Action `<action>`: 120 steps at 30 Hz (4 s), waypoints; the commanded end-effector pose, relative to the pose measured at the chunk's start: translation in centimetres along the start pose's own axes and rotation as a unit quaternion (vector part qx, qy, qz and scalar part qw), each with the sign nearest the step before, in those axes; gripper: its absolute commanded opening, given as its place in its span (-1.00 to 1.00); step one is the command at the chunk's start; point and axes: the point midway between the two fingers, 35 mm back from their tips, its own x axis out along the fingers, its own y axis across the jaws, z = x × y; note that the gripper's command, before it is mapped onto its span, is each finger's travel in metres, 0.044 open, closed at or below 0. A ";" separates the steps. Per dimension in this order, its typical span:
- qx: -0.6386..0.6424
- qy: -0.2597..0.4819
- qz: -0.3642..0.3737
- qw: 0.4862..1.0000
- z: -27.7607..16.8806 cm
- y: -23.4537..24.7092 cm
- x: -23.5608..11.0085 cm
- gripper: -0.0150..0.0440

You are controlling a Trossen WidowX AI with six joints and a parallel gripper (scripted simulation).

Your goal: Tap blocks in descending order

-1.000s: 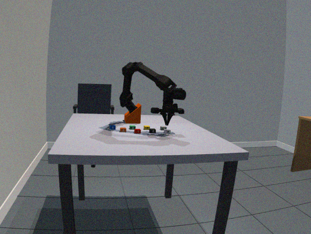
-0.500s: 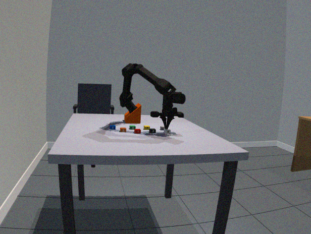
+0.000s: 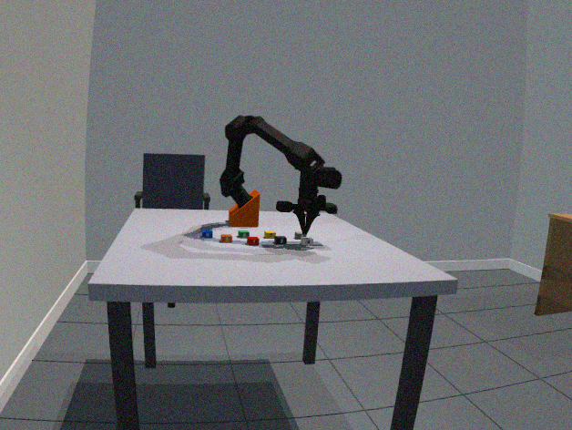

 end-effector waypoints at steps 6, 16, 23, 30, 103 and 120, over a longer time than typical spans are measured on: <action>0.005 -0.006 0.007 1.000 0.5 0.2 -3.8 -0.42; 0.006 -0.005 0.007 1.000 0.1 0.1 -9.6 -0.42; 0.004 -0.003 0.008 1.000 -7.5 0.7 -9.6 -0.42; 0.004 -0.003 0.007 1.000 -9.3 0.6 -9.4 -0.42; 0.005 -0.004 0.005 1.000 -1.3 -8.3 -9.4 -0.42; 0.006 -0.005 0.003 1.000 -1.2 -8.4 -1.2 -0.42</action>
